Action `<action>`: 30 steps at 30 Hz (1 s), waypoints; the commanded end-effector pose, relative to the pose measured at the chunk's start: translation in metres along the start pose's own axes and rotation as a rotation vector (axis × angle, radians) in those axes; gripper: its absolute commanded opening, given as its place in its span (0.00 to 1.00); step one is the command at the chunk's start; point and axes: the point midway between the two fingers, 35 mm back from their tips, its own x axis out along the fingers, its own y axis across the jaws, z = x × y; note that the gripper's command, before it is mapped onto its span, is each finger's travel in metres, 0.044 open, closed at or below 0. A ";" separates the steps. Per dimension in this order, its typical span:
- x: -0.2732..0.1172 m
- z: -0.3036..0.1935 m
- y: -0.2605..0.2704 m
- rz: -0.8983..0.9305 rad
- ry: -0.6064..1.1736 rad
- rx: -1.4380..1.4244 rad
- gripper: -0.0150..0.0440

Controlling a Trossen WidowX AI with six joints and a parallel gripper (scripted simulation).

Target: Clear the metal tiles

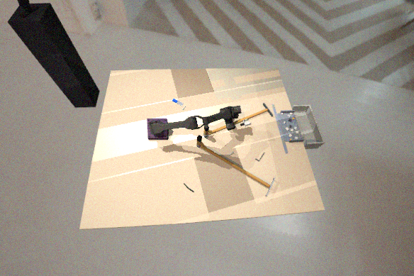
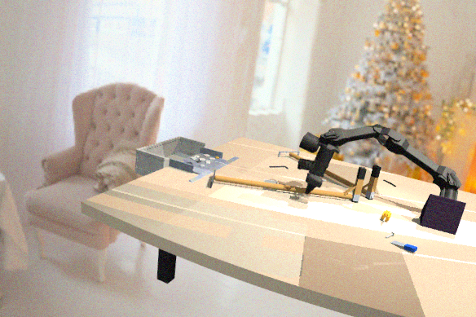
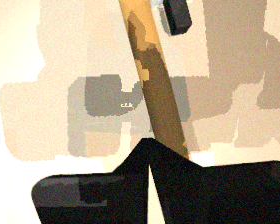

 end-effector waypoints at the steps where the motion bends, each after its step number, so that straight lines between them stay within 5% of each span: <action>1: 0.005 0.000 -0.010 -0.008 0.006 0.011 0.25; 30: -0.008 0.008 -0.021 -0.006 -0.012 0.015 0.25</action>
